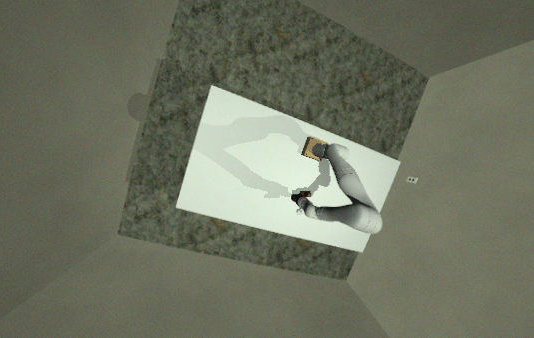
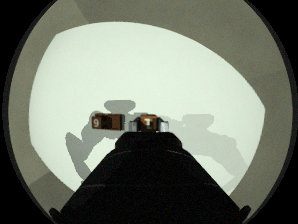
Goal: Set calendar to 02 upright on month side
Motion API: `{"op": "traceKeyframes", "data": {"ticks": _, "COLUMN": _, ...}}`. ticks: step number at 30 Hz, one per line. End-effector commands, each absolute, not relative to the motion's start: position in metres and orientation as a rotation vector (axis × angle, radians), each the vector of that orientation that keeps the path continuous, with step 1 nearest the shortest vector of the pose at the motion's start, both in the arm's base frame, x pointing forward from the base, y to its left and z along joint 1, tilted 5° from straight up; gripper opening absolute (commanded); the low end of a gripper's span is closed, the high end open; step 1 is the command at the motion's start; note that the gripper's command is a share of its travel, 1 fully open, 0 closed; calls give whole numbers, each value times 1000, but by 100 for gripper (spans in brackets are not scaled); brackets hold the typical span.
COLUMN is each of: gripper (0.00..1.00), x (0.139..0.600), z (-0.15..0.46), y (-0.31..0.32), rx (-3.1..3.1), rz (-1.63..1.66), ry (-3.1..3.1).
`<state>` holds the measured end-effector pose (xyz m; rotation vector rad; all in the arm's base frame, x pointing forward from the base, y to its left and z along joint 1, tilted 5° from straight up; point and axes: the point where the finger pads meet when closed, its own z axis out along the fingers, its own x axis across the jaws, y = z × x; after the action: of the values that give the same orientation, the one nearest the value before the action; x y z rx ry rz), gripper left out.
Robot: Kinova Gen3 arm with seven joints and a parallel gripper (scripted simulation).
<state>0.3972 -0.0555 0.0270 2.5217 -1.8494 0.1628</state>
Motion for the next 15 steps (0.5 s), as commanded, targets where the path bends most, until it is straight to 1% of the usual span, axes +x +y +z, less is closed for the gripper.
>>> {"op": "traceKeyframes", "data": {"ticks": 1, "gripper": 60, "x": 390, "z": 5, "y": -57, "rx": 2508, "rz": 128, "ry": -1842}}
{"op": "traceKeyframes", "data": {"ticks": 5, "gripper": 60, "x": 391, "z": -8, "y": -58, "rx": 2508, "rz": 128, "ry": -1842}}
{"op": "traceKeyframes", "data": {"ticks": 15, "gripper": 60, "x": 391, "z": -16, "y": -59, "rx": 2508, "rz": 128, "ry": -1842}}
